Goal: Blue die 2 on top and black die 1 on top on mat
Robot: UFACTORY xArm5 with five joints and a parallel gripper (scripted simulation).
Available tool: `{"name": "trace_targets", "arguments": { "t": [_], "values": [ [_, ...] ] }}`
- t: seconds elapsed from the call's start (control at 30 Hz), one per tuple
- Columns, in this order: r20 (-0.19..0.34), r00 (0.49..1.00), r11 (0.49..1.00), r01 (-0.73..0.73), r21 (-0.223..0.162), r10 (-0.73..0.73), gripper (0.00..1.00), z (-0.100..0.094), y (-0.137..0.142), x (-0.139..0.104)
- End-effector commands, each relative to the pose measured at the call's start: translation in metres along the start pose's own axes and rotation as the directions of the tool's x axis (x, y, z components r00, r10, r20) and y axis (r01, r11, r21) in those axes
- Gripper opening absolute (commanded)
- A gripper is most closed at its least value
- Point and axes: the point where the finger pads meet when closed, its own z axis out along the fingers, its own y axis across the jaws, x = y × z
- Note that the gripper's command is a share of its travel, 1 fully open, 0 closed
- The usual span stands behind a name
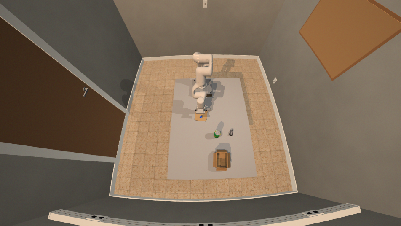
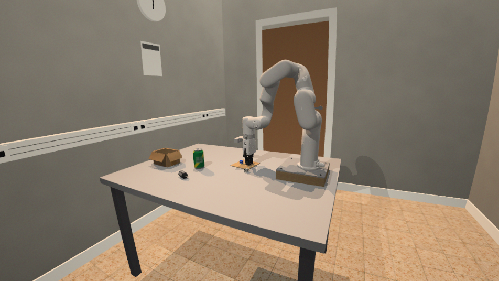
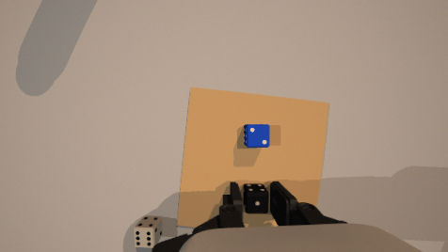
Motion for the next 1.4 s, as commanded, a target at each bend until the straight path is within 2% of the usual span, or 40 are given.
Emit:
{"name": "trace_targets", "arguments": {
  "t": [0.0, 0.17, 0.5, 0.87, 0.9, 1.37],
  "values": [
    [-0.004, 1.0, 1.0, 0.0, 0.0, 0.0, 0.36, -0.004, 0.0, 0.002],
    [-0.004, 1.0, 1.0, 0.0, 0.0, 0.0, 0.36, -0.022, 0.0, 0.002],
    [-0.004, 1.0, 1.0, 0.0, 0.0, 0.0, 0.36, -0.075, -0.001, 0.001],
    [-0.004, 1.0, 1.0, 0.0, 0.0, 0.0, 0.36, -0.089, -0.002, 0.001],
    [-0.004, 1.0, 1.0, 0.0, 0.0, 0.0, 1.0, -0.089, -0.002, 0.001],
    [-0.004, 1.0, 1.0, 0.0, 0.0, 0.0, 1.0, -0.089, -0.002, 0.001]
  ]
}}
